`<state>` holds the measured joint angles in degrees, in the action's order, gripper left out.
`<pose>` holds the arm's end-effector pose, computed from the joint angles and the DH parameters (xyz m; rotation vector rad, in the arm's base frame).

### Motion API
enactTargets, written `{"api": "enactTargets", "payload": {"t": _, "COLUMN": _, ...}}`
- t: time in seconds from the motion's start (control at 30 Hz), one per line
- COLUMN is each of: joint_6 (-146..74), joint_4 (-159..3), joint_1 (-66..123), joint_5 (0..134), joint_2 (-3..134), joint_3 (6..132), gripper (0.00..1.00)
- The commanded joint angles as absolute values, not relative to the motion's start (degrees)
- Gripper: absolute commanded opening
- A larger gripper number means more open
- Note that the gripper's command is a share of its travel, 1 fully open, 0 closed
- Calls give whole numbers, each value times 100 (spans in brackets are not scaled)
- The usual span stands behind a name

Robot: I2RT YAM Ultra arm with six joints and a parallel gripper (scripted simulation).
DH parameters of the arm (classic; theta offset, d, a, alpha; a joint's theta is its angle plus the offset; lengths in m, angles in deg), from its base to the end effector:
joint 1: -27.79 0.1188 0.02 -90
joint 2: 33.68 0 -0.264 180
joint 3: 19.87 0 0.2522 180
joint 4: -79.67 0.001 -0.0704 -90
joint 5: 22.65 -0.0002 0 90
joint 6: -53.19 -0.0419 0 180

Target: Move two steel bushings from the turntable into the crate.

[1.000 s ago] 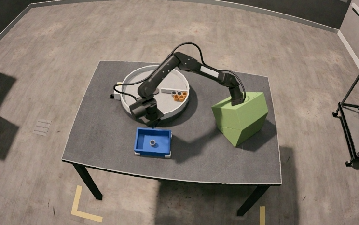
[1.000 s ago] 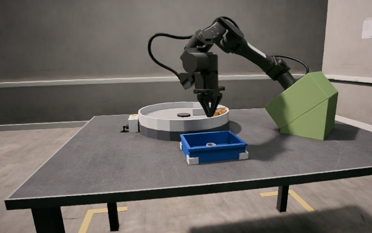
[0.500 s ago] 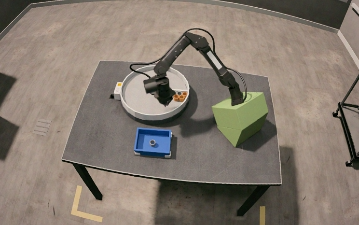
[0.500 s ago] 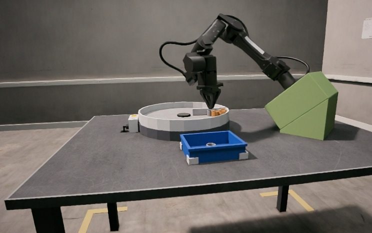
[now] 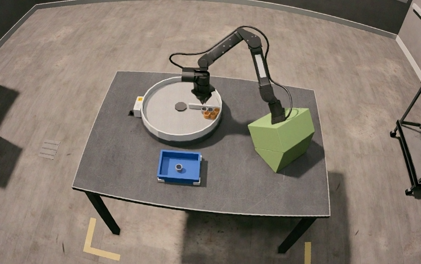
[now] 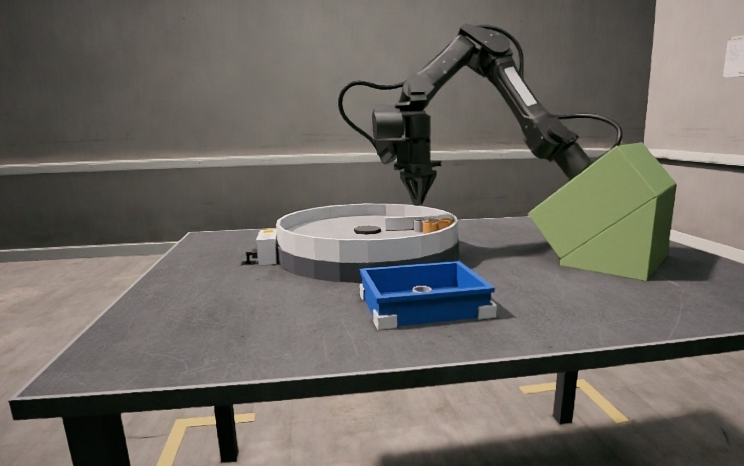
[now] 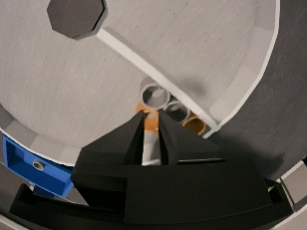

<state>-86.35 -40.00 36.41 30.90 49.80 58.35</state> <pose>0.2844 0.0189 0.2631 1.0137 2.2210 -0.4447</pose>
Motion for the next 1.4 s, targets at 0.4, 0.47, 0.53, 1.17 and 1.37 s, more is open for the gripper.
{"api": "enactTargets", "payload": {"t": 0.4, "joint_6": -8085, "joint_4": -4268, "joint_1": 3688, "joint_5": 3348, "joint_2": 4942, "joint_3": 5808, "gripper": 13}}
{"api": "enactTargets", "payload": {"t": 0.47, "joint_6": -8084, "joint_4": -4269, "joint_1": 3688, "joint_5": 3345, "joint_2": 4942, "joint_3": 5807, "gripper": 13}}
{"api": "enactTargets", "payload": {"t": 0.53, "joint_6": -8089, "joint_4": -4269, "joint_1": 3688, "joint_5": 3346, "joint_2": 4942, "joint_3": 5807, "gripper": 13}}
{"api": "enactTargets", "payload": {"t": 1.17, "joint_6": -8097, "joint_4": -4260, "joint_1": 3688, "joint_5": 3346, "joint_2": 4942, "joint_3": 5807, "gripper": 13}}
{"api": "enactTargets", "payload": {"t": 1.37, "joint_6": -8116, "joint_4": -4255, "joint_1": 3701, "joint_5": 3339, "joint_2": 4976, "joint_3": 5829, "gripper": 13}}
